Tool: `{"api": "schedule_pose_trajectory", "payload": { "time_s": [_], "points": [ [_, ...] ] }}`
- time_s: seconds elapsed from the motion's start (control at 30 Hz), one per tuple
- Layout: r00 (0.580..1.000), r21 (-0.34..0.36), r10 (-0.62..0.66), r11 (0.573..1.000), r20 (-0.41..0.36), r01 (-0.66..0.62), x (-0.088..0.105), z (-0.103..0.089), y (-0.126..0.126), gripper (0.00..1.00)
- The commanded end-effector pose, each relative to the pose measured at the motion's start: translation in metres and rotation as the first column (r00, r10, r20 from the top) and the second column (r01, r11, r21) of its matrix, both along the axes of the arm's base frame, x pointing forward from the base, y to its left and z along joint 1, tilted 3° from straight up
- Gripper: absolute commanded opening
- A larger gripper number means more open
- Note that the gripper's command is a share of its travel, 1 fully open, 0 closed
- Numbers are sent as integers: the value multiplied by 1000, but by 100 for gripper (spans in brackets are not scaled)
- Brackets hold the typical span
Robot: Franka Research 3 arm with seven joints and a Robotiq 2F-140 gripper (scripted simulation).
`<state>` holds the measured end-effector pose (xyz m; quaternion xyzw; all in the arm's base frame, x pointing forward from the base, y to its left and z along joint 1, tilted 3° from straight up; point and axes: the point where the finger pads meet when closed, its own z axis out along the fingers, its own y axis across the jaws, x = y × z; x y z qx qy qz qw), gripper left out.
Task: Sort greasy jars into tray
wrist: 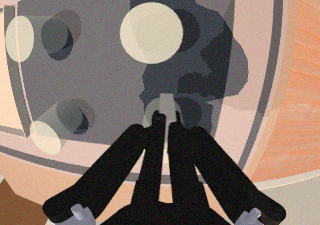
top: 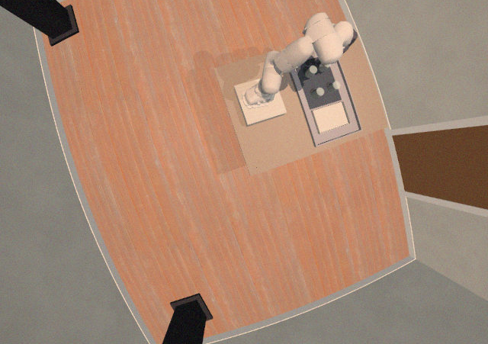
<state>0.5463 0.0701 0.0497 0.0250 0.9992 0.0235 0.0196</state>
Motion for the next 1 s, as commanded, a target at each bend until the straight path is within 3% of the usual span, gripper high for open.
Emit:
{"api": "schedule_pose_trajectory", "payload": {
  "time_s": [0.0, 0.97],
  "points": [
    [1000, -2, -2, 1000, -4, 2, 0, -1, -1, 0],
    [1000, -2, -2, 1000, -4, 2, 3, -1, -1, 0]
  ]
}}
